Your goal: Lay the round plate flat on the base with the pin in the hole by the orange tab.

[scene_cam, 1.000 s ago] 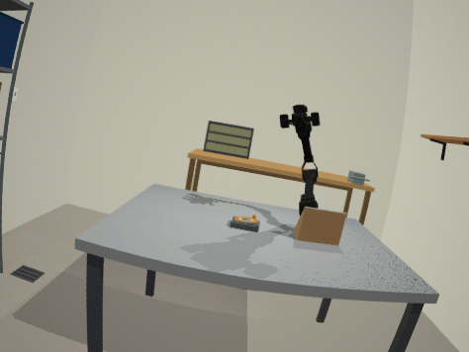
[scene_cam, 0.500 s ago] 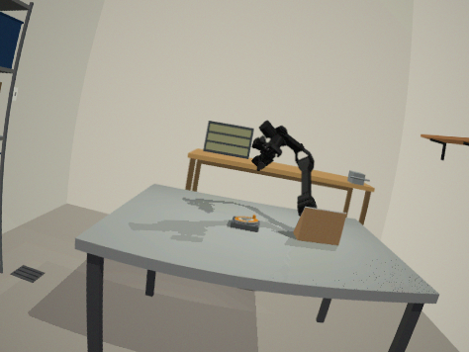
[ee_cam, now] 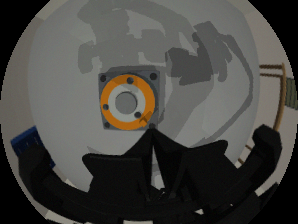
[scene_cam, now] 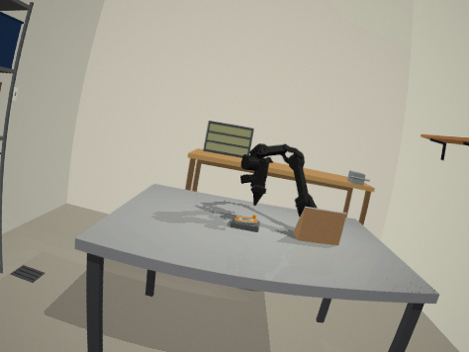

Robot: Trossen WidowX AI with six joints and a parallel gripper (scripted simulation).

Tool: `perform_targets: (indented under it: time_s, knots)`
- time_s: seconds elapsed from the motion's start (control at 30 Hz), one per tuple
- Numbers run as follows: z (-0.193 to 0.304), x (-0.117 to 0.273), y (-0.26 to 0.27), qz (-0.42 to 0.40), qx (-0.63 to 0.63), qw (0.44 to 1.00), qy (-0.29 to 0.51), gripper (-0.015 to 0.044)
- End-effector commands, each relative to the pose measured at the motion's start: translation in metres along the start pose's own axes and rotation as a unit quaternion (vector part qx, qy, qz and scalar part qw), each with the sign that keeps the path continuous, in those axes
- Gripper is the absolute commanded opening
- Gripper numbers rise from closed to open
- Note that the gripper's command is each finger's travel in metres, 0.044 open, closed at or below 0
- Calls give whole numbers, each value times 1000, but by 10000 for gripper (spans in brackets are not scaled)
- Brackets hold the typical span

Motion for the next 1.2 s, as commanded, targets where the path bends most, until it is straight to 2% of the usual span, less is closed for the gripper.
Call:
perform_targets:
  time_s: [0.0, 0.3, 1.17]
  knots:
    - [0, -8, -1, 7, -3, 1000, 4, 0]
    - [-2, -49, -4, 9, -4, 1000, 4, 0]
    - [17, -50, 19, 8, -3, 1000, 4, 0]
Point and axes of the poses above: the point midway between the two fingers, 35 mm back from their tips, its own x axis back along the fingers, its own y axis across the jaws, z = x × y, the point moved 8 cm from there along x, back along the fingers, and after that the axes turned 6 degrees about x, right-handed, at the moved point
